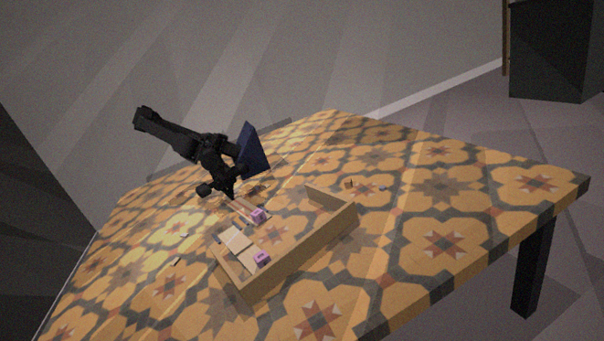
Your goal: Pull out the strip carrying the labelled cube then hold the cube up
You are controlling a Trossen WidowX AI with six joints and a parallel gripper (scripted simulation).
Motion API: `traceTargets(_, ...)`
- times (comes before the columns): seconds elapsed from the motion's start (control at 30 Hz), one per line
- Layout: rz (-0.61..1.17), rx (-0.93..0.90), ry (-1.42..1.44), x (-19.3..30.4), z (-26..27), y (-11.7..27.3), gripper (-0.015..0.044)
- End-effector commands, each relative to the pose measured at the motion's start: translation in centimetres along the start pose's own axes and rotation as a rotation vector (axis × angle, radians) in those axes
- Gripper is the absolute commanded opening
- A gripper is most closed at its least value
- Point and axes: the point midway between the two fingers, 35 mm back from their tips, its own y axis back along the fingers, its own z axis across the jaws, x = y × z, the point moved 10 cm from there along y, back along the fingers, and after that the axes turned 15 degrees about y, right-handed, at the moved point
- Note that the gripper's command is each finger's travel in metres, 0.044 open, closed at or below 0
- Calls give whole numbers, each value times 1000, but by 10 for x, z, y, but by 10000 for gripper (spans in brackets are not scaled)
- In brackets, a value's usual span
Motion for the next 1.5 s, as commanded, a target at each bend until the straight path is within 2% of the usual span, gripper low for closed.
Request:
traceTargets(0.0, 32, -11, 12, 6, 4, -6, 0)
traceTargets(0.27, 32, -11, 12, 6, 4, -6, 0)
traceTargets(0.47, 28, -13, 11, -6, -2, 40, 0)
traceTargets(0.6, 30, -13, 11, -6, -2, 42, 0)
traceTargets(0.77, 28, -14, 129, -28, -9, 39, 131)
traceTargets(1.17, 26, -14, 130, -68, -24, 42, 440)
traceTargets(1.47, 25, -13, 128, -100, -36, 45, 440)
